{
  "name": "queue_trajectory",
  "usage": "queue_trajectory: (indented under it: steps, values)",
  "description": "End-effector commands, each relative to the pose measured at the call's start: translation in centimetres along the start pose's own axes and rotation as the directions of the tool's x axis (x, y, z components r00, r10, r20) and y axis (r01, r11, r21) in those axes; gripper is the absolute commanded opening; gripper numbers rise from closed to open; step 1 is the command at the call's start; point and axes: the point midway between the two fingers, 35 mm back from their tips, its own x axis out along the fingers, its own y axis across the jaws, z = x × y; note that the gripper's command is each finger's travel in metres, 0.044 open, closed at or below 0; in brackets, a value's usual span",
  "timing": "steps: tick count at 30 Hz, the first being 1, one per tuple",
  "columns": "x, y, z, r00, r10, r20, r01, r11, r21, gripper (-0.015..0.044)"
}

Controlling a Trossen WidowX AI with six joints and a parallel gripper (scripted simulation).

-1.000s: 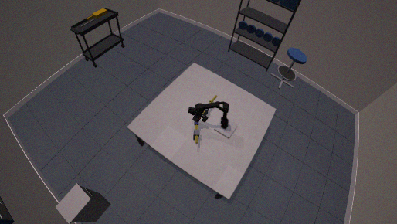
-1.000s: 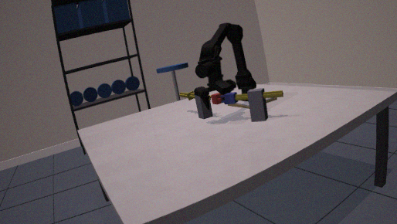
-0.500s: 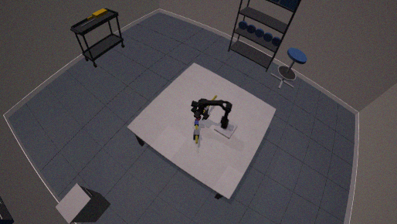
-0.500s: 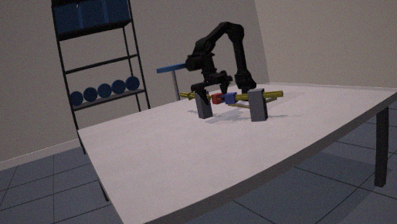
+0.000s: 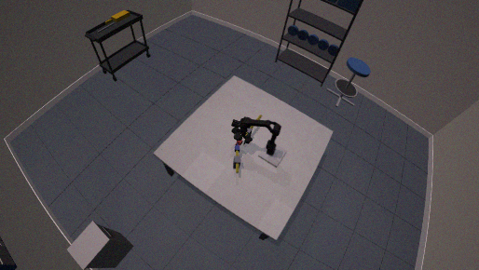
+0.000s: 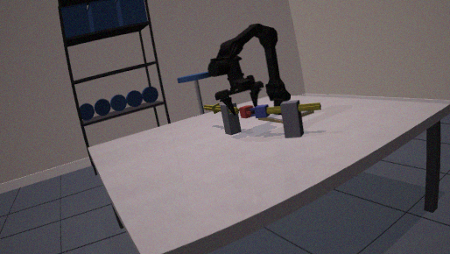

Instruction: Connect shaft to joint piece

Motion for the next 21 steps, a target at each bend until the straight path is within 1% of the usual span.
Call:
queue_trajectory:
  steps: [1,6,11,21]
  values:
    - [-1.6,-0.4,0.5,1.0,-0.025,-0.009,0.026,0.993,0.118,0.044]
    - [-3.2,-0.5,0.9,0.999,-0.038,-0.026,0.044,0.958,0.285,0.044]
    - [-4.9,-0.5,1.4,0.998,-0.052,-0.044,0.066,0.894,0.443,0.044]
    - [-8.3,-0.2,2.0,0.994,-0.08,-0.077,0.111,0.69,0.715,0.044]
